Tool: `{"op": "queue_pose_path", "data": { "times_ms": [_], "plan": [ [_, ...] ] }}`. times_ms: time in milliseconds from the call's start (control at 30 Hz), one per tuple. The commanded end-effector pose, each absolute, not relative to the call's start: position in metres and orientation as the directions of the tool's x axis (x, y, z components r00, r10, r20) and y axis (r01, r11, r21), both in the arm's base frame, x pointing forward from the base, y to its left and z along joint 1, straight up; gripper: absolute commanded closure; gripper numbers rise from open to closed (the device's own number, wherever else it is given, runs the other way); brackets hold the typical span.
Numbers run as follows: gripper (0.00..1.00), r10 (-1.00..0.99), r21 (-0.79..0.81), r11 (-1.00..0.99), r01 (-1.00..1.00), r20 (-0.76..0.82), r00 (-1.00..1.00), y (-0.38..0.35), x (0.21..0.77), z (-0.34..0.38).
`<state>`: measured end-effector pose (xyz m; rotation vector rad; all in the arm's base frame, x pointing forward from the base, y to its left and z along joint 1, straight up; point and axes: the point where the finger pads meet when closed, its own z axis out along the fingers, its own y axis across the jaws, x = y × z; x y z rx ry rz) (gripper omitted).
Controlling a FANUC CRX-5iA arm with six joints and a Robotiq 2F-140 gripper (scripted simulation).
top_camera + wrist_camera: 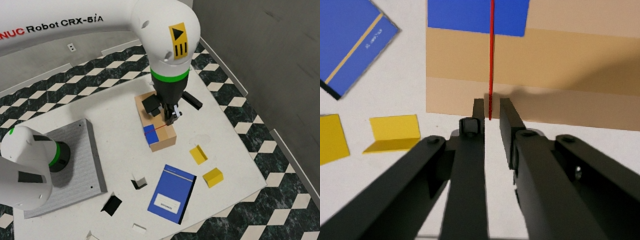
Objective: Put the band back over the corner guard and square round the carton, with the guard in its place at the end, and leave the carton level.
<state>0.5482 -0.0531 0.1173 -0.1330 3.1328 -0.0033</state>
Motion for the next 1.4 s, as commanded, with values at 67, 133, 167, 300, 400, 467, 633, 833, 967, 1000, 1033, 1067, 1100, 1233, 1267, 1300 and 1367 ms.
{"op": "queue_pose_path", "data": {
  "times_ms": [67,133,167,300,400,467,633,833,967,1000,1033,1067,1100,1233,1267,1300,1367],
  "plan": [
    [0.82,-0.085,-0.003,0.996,-0.085,-0.008,-0.996,-0.053,0.549,0.116],
    [0.82,-0.085,-0.003,0.996,-0.085,-0.008,-0.996,-0.053,0.549,0.115],
    [0.82,-0.085,-0.003,0.996,-0.085,-0.008,-0.996,-0.053,0.549,0.114],
    [0.82,-0.085,-0.003,0.996,-0.085,-0.008,-0.996,-0.053,0.549,0.112],
    [0.82,-0.085,-0.003,0.996,-0.085,-0.008,-0.996,-0.053,0.549,0.11],
    [0.82,-0.085,-0.003,0.996,-0.085,-0.008,-0.996,-0.053,0.549,0.109],
    [0.82,-0.085,-0.003,0.996,-0.085,-0.008,-0.996,-0.053,0.549,0.108],
    [0.82,-0.085,-0.003,0.996,-0.085,-0.008,-0.996,-0.053,0.549,0.106],
    [0.82,-0.085,-0.003,0.996,-0.085,-0.008,-0.996,-0.053,0.549,0.106],
    [0.82,-0.085,-0.003,0.996,-0.085,-0.008,-0.996,-0.053,0.549,0.106],
    [0.82,-0.085,-0.003,0.996,-0.085,-0.008,-0.996,-0.053,0.549,0.106],
    [0.82,-0.085,-0.003,0.996,-0.085,-0.008,-0.996,-0.053,0.549,0.106],
    [0.82,-0.085,-0.003,0.996,-0.085,-0.008,-0.996,-0.053,0.549,0.106],
    [0.82,-0.085,-0.003,0.996,-0.085,-0.008,-0.996,-0.053,0.549,0.106],
    [0.82,-0.085,-0.003,0.996,-0.085,-0.008,-0.996,-0.053,0.549,0.106],
    [0.82,-0.085,-0.003,0.996,-0.085,-0.008,-0.996,-0.053,0.549,0.106],
    [0.82,-0.085,-0.003,0.996,-0.085,-0.008,-0.996,-0.053,0.549,0.106]
  ]
}}
